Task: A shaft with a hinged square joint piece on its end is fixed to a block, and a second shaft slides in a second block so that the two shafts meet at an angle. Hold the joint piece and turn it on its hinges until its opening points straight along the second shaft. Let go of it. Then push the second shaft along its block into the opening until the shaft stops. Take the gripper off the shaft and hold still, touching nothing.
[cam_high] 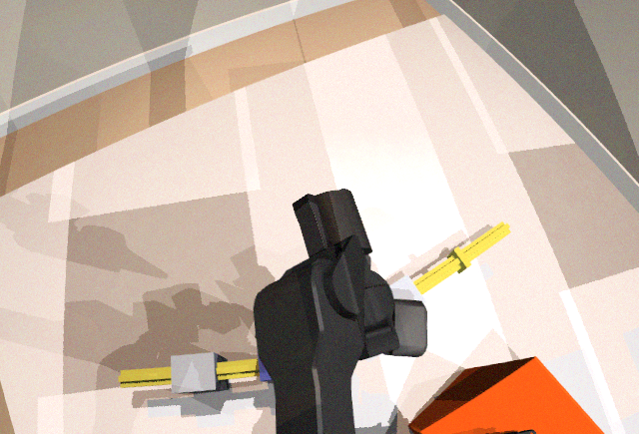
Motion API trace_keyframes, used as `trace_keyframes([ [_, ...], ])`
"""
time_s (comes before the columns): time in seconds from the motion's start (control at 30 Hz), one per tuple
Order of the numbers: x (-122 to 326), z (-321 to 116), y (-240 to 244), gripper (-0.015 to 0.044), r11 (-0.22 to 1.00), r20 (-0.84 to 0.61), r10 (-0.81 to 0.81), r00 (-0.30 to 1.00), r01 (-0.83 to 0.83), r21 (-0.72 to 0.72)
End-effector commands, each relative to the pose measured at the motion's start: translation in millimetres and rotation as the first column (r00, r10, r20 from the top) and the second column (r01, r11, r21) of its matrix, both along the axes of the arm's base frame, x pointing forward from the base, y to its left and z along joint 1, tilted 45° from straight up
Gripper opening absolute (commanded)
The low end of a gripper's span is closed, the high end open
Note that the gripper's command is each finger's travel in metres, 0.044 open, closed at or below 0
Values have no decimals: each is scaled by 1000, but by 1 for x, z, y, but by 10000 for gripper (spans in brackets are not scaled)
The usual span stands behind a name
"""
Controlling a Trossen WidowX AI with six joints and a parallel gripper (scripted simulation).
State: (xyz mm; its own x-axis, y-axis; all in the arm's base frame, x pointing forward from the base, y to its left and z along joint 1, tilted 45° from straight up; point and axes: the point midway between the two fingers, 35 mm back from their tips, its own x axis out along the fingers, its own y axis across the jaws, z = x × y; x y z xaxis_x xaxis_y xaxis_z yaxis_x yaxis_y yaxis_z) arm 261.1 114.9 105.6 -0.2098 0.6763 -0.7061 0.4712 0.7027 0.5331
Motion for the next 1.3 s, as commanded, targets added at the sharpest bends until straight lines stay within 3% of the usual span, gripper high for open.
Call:
trace_keyframes([
  [0.0, 3, 9, -7, 440, 996, 87, 85, 993, -87, 17],
  [0.53, 4, 41, -36, 440, 898, 416, 389, 822, -439, 27],
  [0.87, 4, 42, -40, 440, 901, 407, 383, 829, -433, 34],
  [1.27, 7, 13, -45, 440, 971, 115, 174, 978, -190, 148],
])
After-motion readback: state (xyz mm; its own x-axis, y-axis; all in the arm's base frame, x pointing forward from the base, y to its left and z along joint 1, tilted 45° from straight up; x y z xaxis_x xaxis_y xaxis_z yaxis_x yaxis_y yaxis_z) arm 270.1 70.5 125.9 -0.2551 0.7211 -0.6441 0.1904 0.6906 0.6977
